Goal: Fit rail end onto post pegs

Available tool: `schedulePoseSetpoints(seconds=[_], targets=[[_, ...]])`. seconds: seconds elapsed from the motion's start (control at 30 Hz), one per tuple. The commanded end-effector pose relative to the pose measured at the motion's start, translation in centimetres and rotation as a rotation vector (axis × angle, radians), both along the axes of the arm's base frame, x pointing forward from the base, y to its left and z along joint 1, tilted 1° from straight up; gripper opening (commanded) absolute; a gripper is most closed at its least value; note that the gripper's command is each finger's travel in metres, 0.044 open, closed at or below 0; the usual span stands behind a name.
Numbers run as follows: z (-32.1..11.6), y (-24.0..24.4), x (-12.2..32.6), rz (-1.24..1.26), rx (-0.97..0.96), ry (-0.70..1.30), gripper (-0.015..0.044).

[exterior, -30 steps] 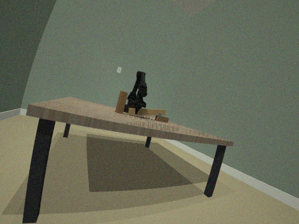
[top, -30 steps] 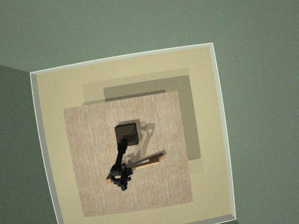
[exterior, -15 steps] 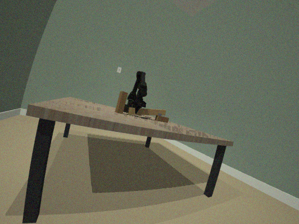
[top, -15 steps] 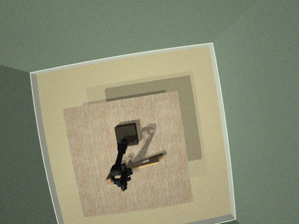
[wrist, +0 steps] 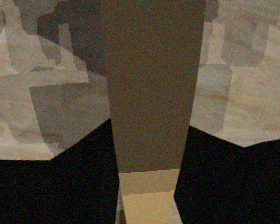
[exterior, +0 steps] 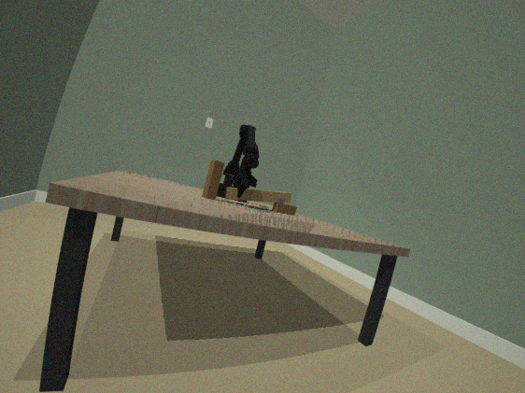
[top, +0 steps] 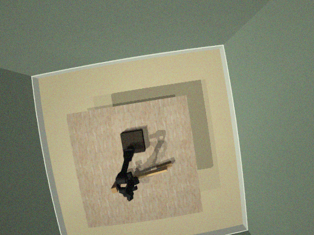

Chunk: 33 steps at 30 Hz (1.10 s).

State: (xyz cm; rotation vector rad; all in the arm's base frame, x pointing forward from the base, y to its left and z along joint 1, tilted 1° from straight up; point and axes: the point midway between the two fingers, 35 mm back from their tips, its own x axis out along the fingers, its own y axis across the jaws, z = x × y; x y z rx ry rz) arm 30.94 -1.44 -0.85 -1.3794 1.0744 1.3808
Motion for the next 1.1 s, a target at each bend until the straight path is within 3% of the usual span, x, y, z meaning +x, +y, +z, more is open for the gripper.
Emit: schedulePoseSetpoints(seconds=[0.0,1.07], targets=[[0.5,0.1,0.3,0.002,0.009,-0.010,0.0000],[2.2,0.2,0.4,0.002,0.009,-0.010,0.0000]])
